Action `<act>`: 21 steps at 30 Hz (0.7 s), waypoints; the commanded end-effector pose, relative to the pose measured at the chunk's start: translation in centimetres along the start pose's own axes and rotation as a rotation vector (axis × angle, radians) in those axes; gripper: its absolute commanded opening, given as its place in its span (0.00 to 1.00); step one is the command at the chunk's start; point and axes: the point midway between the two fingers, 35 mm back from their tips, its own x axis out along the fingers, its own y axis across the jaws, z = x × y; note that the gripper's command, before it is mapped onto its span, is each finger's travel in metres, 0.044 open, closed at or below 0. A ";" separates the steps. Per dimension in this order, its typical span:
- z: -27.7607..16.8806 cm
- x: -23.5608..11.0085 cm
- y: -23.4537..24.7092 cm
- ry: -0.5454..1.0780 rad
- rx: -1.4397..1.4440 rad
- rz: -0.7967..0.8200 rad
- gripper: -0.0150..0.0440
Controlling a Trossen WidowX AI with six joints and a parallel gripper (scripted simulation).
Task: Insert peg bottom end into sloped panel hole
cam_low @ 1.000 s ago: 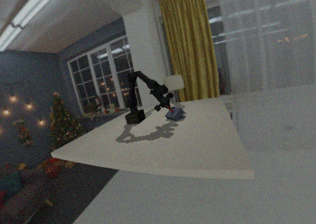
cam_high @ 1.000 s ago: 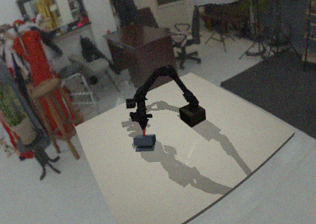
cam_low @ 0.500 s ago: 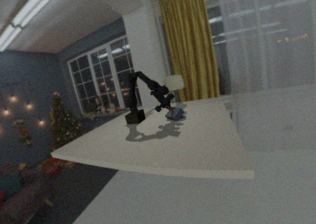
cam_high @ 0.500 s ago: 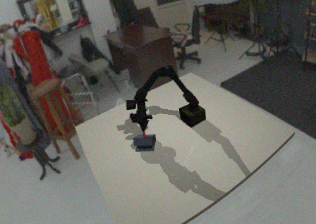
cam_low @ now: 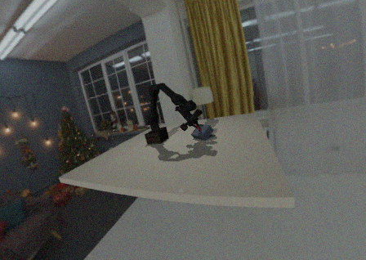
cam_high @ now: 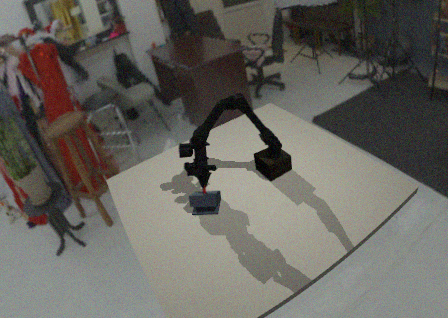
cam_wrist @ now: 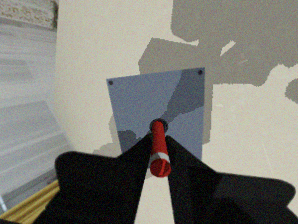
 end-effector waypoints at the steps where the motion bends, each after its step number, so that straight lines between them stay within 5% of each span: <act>1: 0.0 0.3 -0.1 -0.002 0.005 -0.002 0.25; 21: 0.1 1.2 -0.2 -0.002 0.005 -0.002 0.25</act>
